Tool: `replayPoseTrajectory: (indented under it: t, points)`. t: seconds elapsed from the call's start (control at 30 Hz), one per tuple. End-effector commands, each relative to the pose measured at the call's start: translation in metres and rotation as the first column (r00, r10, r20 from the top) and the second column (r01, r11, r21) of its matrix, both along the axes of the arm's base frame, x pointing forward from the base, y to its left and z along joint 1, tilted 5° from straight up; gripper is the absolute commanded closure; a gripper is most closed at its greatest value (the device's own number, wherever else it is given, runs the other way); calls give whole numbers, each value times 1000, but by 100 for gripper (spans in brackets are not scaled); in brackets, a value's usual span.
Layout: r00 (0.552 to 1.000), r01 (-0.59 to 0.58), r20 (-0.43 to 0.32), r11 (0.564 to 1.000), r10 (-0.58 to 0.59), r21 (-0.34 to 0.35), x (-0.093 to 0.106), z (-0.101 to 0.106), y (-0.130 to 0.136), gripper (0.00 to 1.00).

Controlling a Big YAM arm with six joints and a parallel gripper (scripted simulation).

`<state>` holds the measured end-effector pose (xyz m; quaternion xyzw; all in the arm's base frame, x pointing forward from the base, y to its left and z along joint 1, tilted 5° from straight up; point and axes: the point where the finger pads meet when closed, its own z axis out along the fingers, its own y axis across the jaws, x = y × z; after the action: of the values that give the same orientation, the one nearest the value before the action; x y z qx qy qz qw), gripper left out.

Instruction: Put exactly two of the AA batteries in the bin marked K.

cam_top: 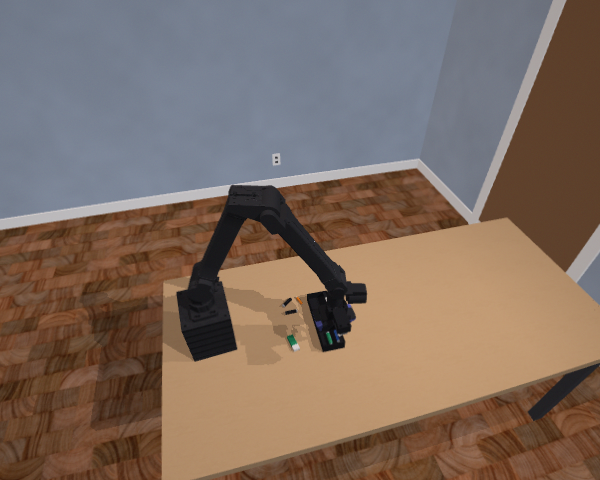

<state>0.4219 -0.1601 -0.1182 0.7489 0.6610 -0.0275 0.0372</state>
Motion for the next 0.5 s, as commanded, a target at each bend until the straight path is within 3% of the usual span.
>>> replayPoseTrajectory:
  t: [0.0, 0.3, 0.37, 0.4, 0.43, 0.47]
  points:
    - [1000, 0, 30, 1000, 0, -15, 16, 27, 2, 0]
    - [999, 2, 50, 1000, -1, -21, 25, 70, 2, 0]
    - [999, 2, 50, 1000, -1, -21, 25, 70, 2, 0]
    - [1000, 4, 3, 1000, -4, -7, 10, 55, 6, 0]
    - [1000, 1, 30, 1000, 0, -15, 15, 72, 6, 0]
    - [1000, 0, 30, 1000, 0, -15, 14, 76, 7, 0]
